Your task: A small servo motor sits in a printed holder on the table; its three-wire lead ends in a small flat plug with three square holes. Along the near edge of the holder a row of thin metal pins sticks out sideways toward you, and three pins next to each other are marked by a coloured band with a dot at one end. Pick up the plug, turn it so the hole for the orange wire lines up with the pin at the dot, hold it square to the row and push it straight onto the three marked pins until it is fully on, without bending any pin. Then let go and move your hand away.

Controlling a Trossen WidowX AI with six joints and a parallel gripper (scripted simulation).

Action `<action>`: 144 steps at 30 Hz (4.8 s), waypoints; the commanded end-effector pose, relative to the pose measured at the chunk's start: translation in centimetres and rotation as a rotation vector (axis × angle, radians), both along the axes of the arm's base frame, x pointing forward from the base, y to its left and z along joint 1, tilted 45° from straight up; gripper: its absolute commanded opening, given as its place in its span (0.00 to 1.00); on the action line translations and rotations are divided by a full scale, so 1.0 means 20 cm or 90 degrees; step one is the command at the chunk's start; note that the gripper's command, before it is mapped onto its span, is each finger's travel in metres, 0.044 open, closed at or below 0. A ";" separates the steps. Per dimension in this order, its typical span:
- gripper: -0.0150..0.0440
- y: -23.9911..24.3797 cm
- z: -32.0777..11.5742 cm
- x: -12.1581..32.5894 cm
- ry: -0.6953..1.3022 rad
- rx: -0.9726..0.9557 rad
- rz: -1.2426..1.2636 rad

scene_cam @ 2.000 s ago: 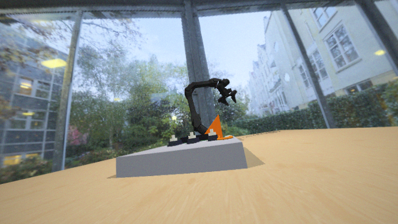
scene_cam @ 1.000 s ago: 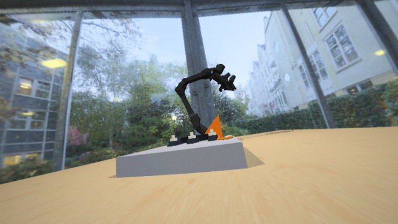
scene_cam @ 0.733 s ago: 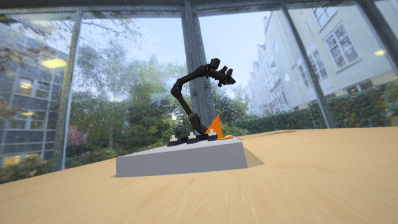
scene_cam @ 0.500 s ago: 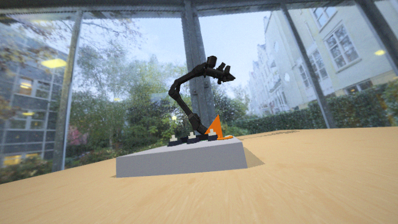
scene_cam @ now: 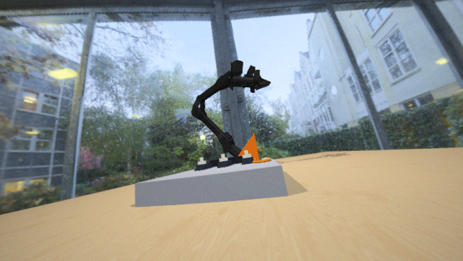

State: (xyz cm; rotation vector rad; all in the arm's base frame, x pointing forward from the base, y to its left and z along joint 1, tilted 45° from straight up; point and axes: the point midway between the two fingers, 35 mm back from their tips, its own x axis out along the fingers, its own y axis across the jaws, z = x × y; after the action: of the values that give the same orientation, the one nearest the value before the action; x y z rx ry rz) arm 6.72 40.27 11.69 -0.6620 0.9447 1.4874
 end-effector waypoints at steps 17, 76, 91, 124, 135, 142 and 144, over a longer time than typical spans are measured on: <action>0.45 -0.32 0.30 0.73 -0.105 0.163 -0.286; 0.45 -1.87 0.69 1.51 -0.409 0.278 -1.007; 0.45 -1.65 0.14 1.64 -0.211 -0.031 -1.046; 0.45 -1.36 -0.77 1.34 -0.213 -0.749 -0.862; 0.45 -1.45 -0.86 1.35 -0.213 -0.750 -0.862; 0.45 -1.47 -0.88 1.35 -0.213 -0.750 -0.862; 0.45 -1.48 -0.89 1.35 -0.213 -0.750 -0.862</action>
State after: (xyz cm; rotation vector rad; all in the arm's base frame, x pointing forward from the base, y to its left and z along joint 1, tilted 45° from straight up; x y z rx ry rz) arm 33.88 11.12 -5.81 -0.7371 1.4844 -0.4609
